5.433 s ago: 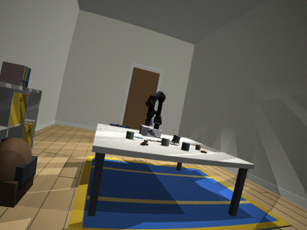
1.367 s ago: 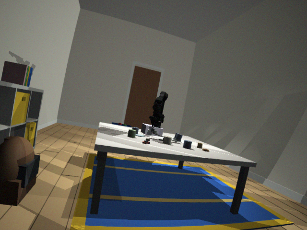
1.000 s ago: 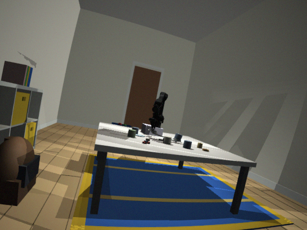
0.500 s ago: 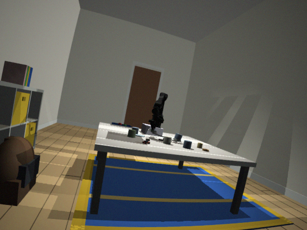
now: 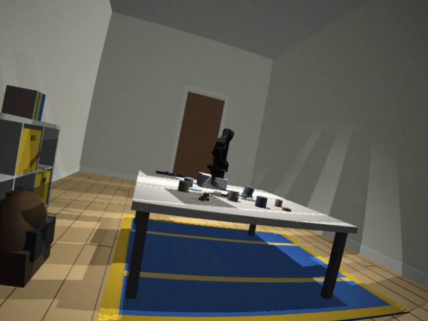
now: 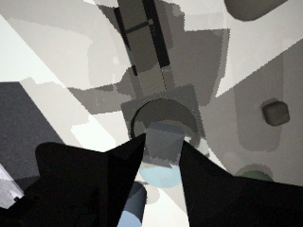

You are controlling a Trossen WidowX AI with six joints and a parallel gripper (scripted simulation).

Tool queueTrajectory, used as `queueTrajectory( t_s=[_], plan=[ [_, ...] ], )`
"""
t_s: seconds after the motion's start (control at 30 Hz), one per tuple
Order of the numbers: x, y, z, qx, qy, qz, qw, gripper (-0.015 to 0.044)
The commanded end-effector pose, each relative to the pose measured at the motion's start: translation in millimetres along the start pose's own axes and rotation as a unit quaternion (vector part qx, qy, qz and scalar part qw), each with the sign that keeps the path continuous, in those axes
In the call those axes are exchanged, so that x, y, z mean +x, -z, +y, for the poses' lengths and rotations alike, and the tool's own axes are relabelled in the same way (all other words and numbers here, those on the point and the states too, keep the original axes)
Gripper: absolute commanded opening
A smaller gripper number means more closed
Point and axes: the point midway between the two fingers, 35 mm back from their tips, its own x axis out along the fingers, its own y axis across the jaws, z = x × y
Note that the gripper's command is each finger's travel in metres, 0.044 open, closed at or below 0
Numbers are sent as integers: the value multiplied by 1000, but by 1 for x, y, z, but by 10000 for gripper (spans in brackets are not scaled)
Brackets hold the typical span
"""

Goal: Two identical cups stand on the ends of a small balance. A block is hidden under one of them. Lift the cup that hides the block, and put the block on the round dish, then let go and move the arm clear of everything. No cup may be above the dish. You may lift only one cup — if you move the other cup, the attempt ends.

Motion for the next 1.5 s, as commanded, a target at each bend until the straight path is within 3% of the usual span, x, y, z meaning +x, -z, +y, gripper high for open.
queueTrajectory(
  t_s=[0.0,0.23,0.37,0.9,1.47],
  plan=[
    [-26,-1,-3,0,7,-2,1000,0],
    [-70,0,1,0,7,-2,1000,0],
    [-73,1,1,0,7,-2,1000,0],
    [25,122,-15,0,7,3,1000,0],
    [68,123,-15,0,7,3,1000,0]
  ],
)
